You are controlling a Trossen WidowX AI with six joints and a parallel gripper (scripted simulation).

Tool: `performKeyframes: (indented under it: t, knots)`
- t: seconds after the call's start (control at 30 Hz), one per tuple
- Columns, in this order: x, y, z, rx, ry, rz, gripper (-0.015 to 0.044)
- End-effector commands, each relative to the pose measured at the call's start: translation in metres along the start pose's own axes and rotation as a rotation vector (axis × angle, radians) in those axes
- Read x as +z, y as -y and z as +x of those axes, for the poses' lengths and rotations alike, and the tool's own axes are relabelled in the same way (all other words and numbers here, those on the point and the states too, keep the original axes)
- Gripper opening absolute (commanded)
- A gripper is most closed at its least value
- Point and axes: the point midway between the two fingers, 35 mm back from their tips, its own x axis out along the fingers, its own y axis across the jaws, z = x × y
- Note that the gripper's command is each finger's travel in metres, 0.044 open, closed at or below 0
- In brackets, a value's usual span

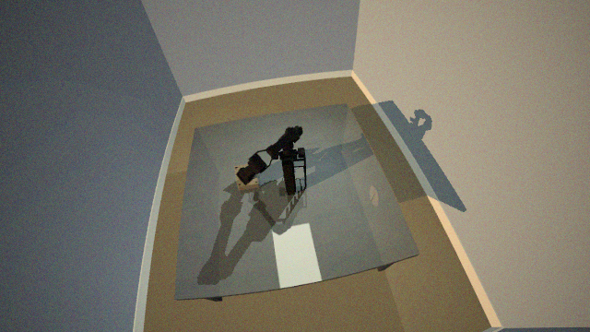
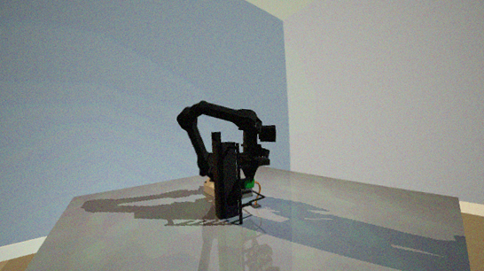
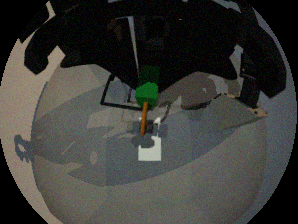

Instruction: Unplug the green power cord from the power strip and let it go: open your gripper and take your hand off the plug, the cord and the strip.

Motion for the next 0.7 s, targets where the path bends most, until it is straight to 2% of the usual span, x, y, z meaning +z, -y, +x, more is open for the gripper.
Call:
performKeyframes:
  t: [0.0,0.2,0.67]
  knots:
    - [0.029,0.001,-0.009,-0.009,0.069,0.004,0.0000]
    - [0.038,0.001,-0.012,-0.009,0.069,0.004,0.0000]
    - [0.029,0.002,-0.007,-0.012,0.065,0.003,0.0368]
